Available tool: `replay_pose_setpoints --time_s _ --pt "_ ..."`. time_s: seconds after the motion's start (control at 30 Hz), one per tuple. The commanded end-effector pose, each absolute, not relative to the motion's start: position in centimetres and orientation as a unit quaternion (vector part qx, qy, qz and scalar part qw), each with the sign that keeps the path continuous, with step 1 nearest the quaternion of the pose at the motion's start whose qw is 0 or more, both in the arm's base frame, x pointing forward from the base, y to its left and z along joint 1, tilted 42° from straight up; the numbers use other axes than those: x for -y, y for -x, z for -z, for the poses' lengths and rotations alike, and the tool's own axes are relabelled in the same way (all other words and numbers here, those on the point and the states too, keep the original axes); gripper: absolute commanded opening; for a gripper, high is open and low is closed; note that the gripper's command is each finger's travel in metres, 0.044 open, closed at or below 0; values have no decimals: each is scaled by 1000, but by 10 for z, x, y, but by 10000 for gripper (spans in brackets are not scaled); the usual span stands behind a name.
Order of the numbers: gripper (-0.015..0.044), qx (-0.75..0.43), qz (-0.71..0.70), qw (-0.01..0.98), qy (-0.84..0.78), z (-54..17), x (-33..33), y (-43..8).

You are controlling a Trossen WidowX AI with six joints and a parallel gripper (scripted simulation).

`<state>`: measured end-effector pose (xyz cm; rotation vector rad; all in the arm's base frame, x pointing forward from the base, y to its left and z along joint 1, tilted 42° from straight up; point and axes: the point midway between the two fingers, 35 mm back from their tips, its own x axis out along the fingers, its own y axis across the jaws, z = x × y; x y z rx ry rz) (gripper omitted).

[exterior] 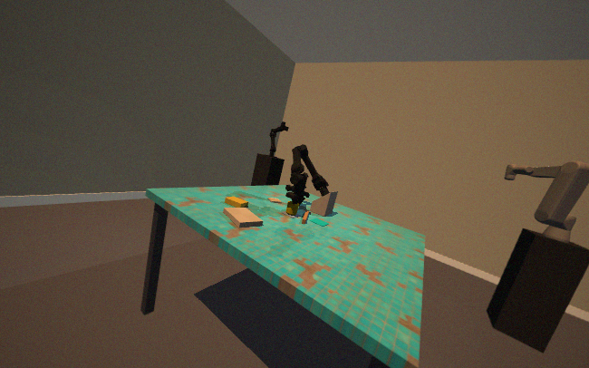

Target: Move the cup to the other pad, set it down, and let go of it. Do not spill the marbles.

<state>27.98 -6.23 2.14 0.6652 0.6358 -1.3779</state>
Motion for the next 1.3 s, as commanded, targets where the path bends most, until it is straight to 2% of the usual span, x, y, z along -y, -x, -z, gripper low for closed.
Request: replay_pose_setpoints --time_s 0.0,0.7,1.27 --pt "140 -283 613 676 -296 -22 62 -280" --pt "0 -283 613 676 -296 -22 62 -280" --pt "0 -282 613 677 -294 -57 28 -276"
